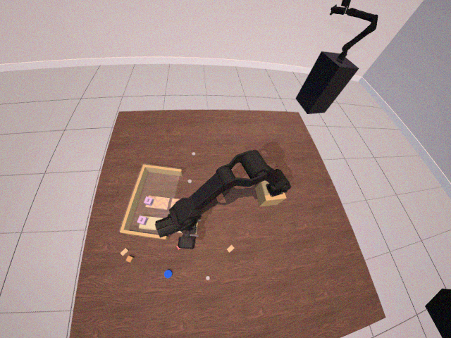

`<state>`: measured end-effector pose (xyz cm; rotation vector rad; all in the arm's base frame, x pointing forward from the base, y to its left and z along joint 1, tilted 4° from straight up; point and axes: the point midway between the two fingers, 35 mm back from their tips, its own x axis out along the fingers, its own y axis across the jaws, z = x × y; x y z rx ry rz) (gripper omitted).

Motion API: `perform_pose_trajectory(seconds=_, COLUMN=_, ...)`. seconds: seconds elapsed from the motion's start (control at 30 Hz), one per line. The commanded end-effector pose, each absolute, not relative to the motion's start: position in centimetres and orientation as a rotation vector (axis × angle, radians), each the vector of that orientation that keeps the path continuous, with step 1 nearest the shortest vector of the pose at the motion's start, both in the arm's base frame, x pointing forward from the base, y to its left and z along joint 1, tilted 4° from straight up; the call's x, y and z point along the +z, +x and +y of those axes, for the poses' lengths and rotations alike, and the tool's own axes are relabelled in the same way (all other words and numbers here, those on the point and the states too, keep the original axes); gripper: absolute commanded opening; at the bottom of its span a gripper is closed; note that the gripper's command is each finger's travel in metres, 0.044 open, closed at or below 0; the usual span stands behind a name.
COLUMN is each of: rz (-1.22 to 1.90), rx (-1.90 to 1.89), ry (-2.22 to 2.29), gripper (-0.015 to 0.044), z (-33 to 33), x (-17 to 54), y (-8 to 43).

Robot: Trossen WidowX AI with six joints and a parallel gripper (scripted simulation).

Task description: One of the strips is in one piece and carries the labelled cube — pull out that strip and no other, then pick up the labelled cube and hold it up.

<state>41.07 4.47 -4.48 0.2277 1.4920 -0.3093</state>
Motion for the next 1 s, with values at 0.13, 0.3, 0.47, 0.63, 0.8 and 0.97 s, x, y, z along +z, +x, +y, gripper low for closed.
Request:
perform_pose_trajectory(seconds=0.13, rz=1.495, rx=-0.303, ry=0.226, gripper=0.0000, z=4.5, x=-4.9, y=41.1)
perform_pose_trajectory(seconds=0.3, rz=1.495, rx=-0.303, ry=0.226, gripper=0.0000, z=4.5, x=-5.0, y=41.1)
perform_pose_trajectory(seconds=0.47, rz=1.496, rx=-0.303, ry=0.226, gripper=0.0000, z=4.6, x=-5.0, y=40.8)
perform_pose_trajectory(seconds=0.63, rz=1.496, rx=-0.303, ry=0.226, gripper=0.0000, z=4.9, x=-5.1, y=40.1)
perform_pose_trajectory(seconds=0.8, rz=1.497, rx=-0.303, ry=0.226, gripper=0.0000, z=5.1, x=-5.2, y=39.3)
perform_pose_trajectory(seconds=0.97, rz=1.497, rx=-0.303, ry=0.226, gripper=0.0000, z=5.4, x=-5.2, y=38.7)
